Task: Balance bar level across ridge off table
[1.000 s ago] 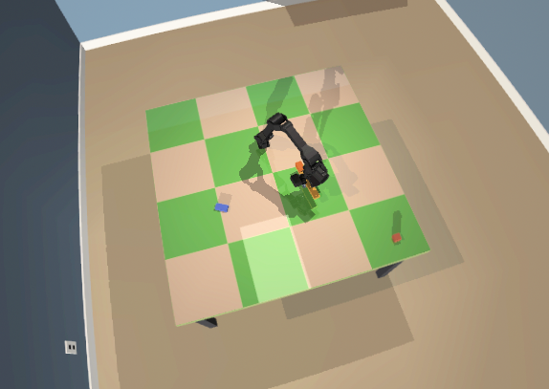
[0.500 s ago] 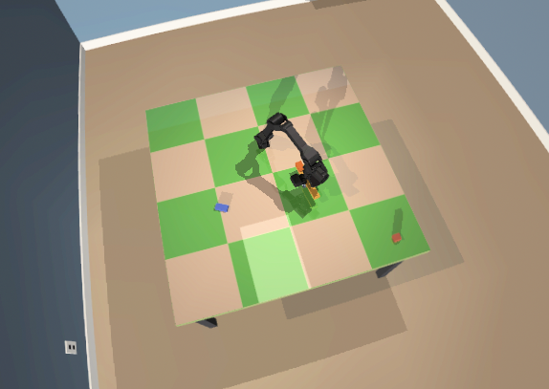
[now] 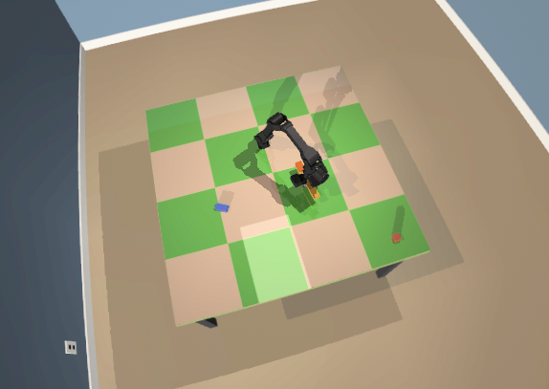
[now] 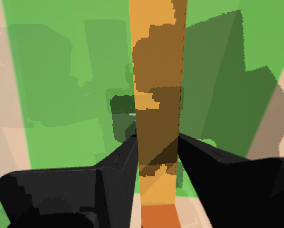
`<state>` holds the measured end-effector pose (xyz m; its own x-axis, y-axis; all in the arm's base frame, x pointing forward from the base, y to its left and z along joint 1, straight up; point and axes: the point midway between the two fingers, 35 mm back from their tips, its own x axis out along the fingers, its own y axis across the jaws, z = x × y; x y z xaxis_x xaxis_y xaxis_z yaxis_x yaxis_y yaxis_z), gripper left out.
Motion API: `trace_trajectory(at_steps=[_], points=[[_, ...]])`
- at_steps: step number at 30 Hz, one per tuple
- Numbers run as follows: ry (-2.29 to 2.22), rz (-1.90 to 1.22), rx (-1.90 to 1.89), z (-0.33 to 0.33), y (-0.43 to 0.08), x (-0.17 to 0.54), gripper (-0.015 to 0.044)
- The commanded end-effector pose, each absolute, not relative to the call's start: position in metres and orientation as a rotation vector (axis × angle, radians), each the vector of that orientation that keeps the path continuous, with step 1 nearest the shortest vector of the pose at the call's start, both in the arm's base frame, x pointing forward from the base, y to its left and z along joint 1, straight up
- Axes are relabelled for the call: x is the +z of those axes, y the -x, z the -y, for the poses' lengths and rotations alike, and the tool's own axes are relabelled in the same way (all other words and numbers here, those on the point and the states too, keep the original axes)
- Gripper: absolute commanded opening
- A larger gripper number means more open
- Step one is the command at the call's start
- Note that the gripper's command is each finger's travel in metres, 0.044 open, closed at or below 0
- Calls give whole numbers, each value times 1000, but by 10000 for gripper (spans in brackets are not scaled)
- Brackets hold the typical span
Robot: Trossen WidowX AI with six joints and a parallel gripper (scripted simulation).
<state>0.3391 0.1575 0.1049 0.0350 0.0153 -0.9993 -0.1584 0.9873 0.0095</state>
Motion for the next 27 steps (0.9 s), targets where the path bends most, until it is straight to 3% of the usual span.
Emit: trace_trajectory(at_steps=[1, 27], points=[[115, -1532, 135, -158, -339, 103, 0], [115, -1532, 135, -158, -340, 104, 0]])
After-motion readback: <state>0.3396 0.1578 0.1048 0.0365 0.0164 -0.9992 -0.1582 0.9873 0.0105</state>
